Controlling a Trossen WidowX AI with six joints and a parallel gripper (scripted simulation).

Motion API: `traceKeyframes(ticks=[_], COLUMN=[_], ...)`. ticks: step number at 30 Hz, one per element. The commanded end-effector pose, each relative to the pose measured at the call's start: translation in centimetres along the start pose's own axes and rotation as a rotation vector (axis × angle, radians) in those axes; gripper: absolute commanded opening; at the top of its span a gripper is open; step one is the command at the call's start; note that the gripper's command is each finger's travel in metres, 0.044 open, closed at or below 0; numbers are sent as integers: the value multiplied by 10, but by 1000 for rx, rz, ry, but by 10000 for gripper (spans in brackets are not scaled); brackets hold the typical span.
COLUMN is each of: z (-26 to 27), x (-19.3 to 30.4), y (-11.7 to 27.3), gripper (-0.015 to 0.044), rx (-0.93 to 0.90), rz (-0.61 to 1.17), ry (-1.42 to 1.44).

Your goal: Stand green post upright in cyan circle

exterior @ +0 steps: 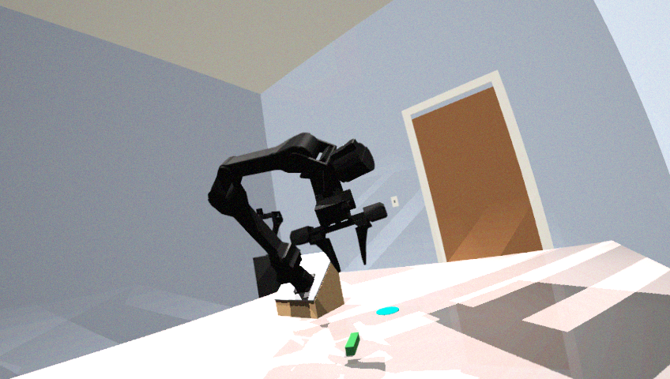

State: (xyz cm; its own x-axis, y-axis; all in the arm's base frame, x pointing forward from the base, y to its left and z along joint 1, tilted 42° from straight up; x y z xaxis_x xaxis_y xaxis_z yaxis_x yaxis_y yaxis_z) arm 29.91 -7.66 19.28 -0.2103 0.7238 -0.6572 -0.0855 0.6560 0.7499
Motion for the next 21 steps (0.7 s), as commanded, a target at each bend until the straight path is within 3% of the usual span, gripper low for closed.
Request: traceKeyframes(ticks=[1,7,16,21], z=[-25,-26,-39,-42], x=[-10,-10,-10,-10], y=[-22,-25,-131,-139], gripper=[233,233,233,233], rx=[122,127,127,128], rz=[8,9,6,4], ry=[-70,-73,-74,-73])
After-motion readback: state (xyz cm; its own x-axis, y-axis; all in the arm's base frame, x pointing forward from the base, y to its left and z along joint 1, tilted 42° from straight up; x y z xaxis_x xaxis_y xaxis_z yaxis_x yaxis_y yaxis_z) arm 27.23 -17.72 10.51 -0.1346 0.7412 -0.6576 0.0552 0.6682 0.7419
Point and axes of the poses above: the point midway between the two fingers, 35 mm back from their tips, its own y axis back along the fingers, its own z axis across the jaws, x = y × z, the point moved 1 cm from there along y, back along the fingers, and after that the axes turned 13 degrees about -y, right-handed, at the moved point
